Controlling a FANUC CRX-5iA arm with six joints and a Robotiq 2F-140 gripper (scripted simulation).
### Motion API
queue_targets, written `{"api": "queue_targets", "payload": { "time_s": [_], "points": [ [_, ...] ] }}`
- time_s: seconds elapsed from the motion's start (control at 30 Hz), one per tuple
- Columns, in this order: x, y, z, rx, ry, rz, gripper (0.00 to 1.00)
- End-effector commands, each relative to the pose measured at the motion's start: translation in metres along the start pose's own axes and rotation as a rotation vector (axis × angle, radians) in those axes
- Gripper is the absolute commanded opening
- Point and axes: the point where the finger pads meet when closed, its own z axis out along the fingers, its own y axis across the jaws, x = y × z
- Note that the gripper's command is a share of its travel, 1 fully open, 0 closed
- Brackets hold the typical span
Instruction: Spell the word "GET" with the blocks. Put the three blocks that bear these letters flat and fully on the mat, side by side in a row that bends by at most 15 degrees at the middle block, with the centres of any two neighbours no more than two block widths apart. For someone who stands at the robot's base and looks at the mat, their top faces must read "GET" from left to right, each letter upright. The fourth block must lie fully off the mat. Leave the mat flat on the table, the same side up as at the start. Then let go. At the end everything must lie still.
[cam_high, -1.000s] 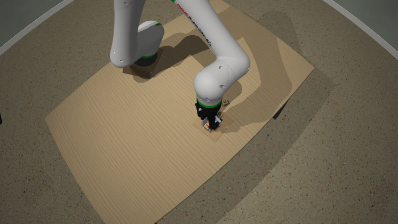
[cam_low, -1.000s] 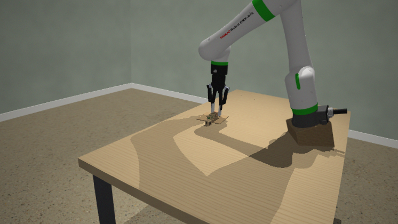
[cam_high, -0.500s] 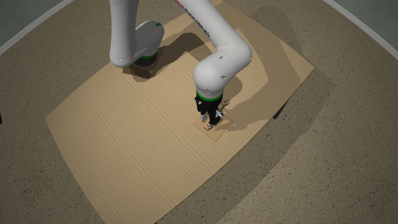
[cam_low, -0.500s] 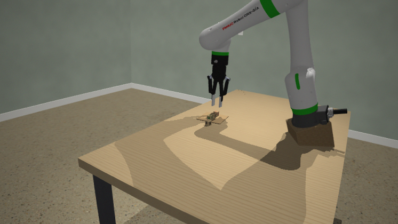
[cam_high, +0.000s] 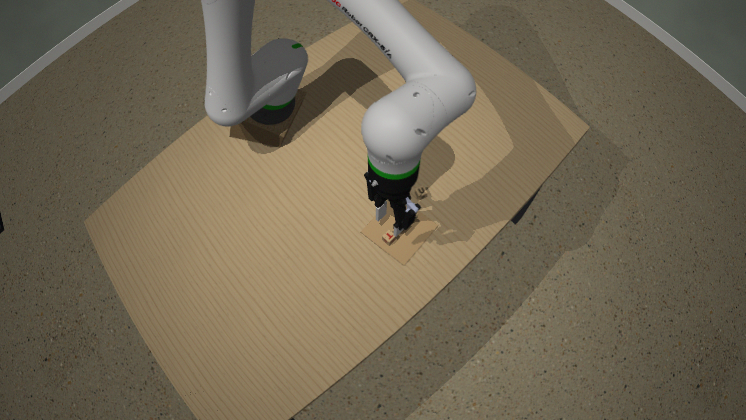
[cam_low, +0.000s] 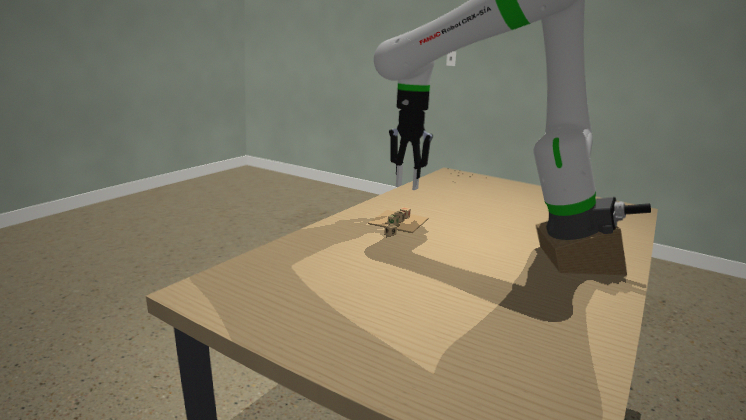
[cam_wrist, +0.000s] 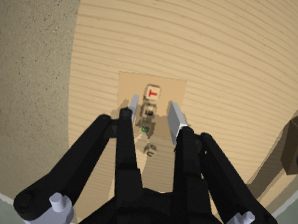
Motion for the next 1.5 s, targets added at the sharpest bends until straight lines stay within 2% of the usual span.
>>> {"api": "queue_targets", "payload": {
  "time_s": [0.0, 0.73, 0.97, 1.03, 1.3, 1.47],
  "points": [
    [0.0, 0.0, 0.0, 0.0, 0.0, 0.0, 1.0],
    [0.0, 0.0, -0.003, 0.0, 0.0, 0.0, 1.0],
    [0.0, 0.0, -0.023, 0.0, 0.0, 0.0, 1.0],
    [0.0, 0.0, -0.023, 0.0, 0.0, 0.0, 1.0],
    [0.0, 0.0, -0.057, 0.0, 0.0, 0.0, 1.0],
    [0.0, 0.0, -0.069, 0.0, 0.0, 0.0, 1.0]
  ]
}}
